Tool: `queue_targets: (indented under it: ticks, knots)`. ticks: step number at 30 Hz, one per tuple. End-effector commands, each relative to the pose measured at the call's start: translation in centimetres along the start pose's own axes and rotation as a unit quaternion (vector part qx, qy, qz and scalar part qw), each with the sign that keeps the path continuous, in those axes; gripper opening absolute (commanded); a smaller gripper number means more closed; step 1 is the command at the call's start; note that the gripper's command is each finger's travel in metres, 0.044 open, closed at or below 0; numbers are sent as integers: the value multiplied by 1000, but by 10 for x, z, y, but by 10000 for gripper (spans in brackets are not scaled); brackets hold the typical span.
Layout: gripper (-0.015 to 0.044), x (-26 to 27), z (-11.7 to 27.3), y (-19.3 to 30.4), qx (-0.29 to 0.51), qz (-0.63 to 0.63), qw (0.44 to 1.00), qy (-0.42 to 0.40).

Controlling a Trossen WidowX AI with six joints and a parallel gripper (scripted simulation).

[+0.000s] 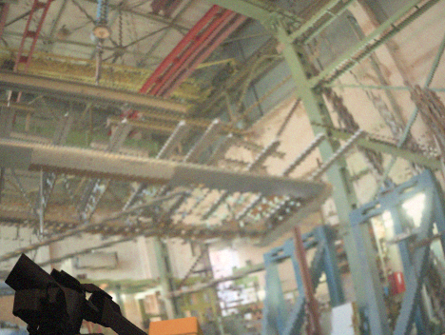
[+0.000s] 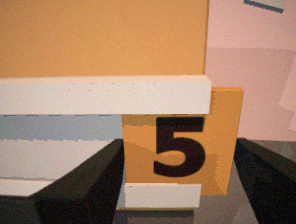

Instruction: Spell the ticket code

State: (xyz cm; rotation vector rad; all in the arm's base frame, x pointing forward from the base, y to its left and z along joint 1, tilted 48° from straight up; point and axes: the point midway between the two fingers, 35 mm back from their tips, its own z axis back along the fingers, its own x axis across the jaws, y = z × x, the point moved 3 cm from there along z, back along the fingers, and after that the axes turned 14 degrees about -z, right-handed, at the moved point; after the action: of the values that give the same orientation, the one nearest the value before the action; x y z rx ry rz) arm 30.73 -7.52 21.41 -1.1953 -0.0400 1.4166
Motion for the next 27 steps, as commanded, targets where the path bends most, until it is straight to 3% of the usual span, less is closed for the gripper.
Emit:
queue_targets:
  ticks: [1,27]
  knots:
    - [0,3,-1,2,2,-2,1000,1]
    - [0,15,0,4,2,-2,1000,1]
